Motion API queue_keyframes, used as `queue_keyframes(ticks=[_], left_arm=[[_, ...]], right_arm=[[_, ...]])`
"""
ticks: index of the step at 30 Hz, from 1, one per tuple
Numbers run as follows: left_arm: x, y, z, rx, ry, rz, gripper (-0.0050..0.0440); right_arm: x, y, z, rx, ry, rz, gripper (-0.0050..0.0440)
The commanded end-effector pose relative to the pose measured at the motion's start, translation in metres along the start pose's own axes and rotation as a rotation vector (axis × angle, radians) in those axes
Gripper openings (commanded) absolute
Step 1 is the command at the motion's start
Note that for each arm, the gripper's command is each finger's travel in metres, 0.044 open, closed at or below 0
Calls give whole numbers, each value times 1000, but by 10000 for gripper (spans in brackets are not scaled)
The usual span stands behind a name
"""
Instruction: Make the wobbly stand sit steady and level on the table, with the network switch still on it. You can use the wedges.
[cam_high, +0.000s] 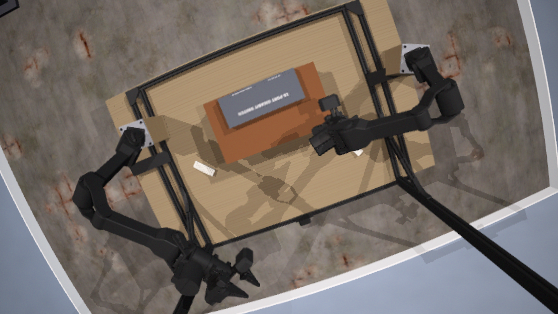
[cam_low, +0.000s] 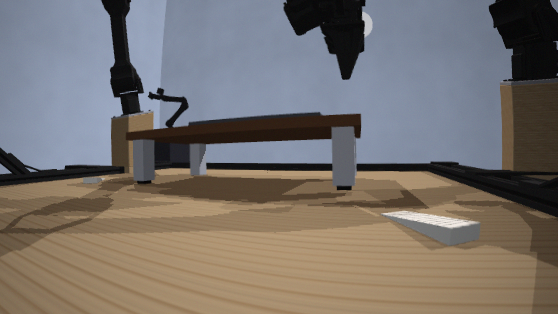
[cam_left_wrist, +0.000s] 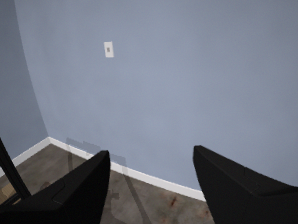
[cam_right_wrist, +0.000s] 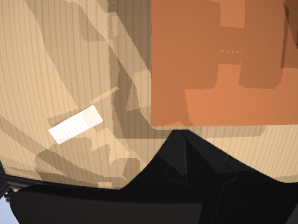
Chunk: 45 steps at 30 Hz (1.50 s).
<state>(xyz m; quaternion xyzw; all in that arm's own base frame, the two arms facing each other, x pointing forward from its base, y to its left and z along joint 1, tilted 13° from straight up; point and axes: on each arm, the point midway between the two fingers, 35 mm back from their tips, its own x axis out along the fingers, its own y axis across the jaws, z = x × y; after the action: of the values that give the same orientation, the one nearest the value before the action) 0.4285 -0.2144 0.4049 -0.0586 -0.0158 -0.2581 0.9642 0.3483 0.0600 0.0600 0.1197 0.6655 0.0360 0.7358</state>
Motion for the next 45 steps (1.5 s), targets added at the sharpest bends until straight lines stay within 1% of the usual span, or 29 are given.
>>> queue_keyframes(ticks=[1,4,10,16,21,27,33,38,44,45], left_arm=[[-11,-6,60,22,-150,-9,237],[-23,-11,98,36,-255,-14,237],[-23,-11,98,36,-255,-14,237],[-56,-20,167,60,-452,-24,237],[-91,-28,223,80,-622,-29,237],[-91,-28,223,80,-622,-29,237],[-143,-37,280,99,-816,-35,237],[-192,-44,322,115,-981,-36,237],[-192,-44,322,115,-981,-36,237],[-204,-46,328,116,-1012,-39,237]], right_arm=[[0,0,0,0,0,0,0],[0,0,0,0,0,0,0],[0,0,0,0,0,0,0],[0,0,0,0,0,0,0],[0,0,0,0,0,0,0],[0,0,0,0,0,0,0],[0,0,0,0,0,0,0],[0,0,0,0,0,0,0],[0,0,0,0,0,0,0],[0,0,0,0,0,0,0]])
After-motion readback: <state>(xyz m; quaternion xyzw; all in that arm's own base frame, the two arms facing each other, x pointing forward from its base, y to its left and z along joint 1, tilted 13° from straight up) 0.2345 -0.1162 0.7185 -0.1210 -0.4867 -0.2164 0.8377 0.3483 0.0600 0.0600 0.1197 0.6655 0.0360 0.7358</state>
